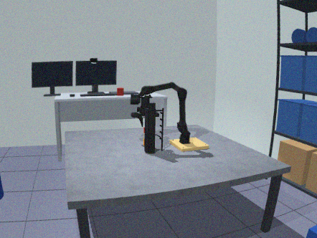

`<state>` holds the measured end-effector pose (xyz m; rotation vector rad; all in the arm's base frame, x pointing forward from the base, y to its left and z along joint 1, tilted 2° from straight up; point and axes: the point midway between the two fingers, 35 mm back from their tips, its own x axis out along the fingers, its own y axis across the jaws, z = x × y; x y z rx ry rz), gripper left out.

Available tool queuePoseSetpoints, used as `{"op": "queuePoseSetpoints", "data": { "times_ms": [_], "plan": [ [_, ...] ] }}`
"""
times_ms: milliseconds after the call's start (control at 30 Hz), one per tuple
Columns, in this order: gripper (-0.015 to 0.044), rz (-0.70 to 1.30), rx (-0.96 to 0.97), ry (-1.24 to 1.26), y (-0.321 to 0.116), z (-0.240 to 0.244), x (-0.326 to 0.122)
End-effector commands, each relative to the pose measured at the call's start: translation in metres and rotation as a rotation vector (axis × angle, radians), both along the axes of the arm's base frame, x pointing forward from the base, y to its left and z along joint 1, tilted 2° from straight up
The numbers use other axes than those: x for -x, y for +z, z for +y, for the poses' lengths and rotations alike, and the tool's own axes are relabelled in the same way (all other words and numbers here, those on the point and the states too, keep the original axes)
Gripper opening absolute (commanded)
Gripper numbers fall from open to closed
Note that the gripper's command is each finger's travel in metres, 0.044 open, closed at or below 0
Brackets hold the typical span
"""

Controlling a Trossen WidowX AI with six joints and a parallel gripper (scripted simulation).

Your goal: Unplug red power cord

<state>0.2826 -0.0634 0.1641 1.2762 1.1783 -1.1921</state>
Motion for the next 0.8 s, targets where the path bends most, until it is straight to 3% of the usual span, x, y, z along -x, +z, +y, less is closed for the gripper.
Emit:
{"op": "queuePoseSetpoints", "data": {
  "times_ms": [0, 767],
  "plan": [
    [0.016, 0.003, 0.003, -0.006, 0.0, 0.007, 0.001],
    [0.016, 0.003, 0.002, -0.006, -0.012, 0.021, 0.001]
  ]
}}
